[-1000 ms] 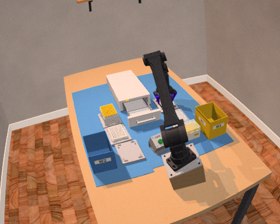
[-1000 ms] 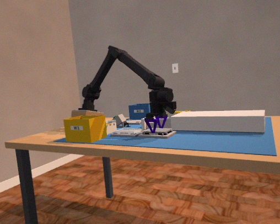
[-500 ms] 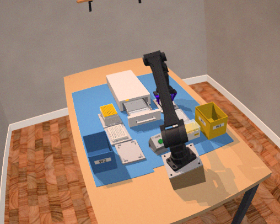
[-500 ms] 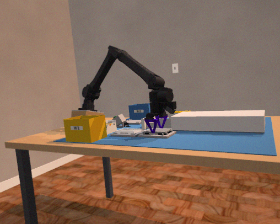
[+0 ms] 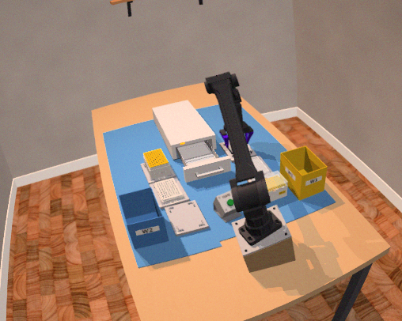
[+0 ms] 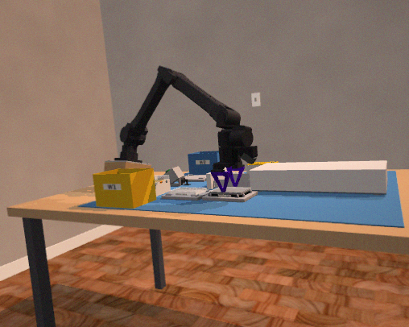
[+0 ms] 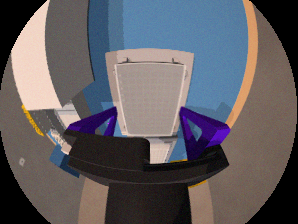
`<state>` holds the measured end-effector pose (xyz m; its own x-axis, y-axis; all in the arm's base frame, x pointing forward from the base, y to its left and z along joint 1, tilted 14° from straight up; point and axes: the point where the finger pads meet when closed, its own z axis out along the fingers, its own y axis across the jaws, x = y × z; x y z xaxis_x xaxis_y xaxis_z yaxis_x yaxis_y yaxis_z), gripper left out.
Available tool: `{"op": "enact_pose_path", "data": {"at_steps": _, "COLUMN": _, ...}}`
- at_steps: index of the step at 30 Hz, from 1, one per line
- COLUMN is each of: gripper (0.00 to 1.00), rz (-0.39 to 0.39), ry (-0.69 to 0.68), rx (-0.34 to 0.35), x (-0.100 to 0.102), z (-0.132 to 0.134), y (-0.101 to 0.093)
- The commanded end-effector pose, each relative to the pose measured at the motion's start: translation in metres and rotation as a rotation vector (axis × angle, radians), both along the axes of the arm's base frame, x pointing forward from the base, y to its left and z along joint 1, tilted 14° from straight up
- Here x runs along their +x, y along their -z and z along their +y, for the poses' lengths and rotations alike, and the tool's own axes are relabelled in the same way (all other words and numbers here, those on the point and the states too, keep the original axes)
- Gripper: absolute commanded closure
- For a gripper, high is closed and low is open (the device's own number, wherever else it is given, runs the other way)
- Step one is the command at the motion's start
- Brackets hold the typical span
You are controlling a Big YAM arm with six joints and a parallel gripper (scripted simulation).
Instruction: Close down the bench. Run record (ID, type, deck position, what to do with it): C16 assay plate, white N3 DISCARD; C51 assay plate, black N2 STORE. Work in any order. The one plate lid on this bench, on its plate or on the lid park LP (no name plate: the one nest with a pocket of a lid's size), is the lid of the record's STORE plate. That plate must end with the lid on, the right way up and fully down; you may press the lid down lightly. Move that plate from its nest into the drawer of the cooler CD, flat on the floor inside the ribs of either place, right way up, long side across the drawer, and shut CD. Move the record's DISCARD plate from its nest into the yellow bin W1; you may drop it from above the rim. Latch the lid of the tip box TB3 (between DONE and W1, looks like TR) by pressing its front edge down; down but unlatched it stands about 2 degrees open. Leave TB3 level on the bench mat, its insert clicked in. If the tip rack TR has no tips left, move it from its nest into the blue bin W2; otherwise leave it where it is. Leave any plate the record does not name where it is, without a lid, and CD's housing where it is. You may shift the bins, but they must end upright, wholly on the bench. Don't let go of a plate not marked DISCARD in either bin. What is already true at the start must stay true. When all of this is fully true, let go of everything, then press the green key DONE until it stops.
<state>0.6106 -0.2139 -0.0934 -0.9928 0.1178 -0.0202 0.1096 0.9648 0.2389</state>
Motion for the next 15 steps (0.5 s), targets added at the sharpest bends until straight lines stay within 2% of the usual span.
{"op": "enact_pose_path", "data": {"at_steps": 1, "gripper": 0.00, "rz": -0.098, "ry": 0.015, "rx": -0.041, "x": 0.027, "z": -0.029, "y": -0.056}}
{"op": "enact_pose_path", "data": {"at_steps": 7, "gripper": 0.00, "rz": -0.096, "ry": 0.010, "rx": -0.040, "x": 0.027, "z": -0.027, "y": -0.060}}
{"op": "enact_pose_path", "data": {"at_steps": 8, "gripper": 0.00, "rz": -0.059, "ry": 0.006, "rx": -0.023, "x": 0.022, "z": -0.020, "y": -0.035}}
{"op": "enact_pose_path", "data": {"at_steps": 11, "gripper": 0.00, "rz": -0.097, "ry": 0.011, "rx": -0.041, "x": 0.027, "z": -0.029, "y": -0.066}}
{"op": "enact_pose_path", "data": {"at_steps": 15, "gripper": 0.00, "rz": -0.098, "ry": 0.015, "rx": -0.042, "x": 0.025, "z": -0.032, "y": -0.072}}
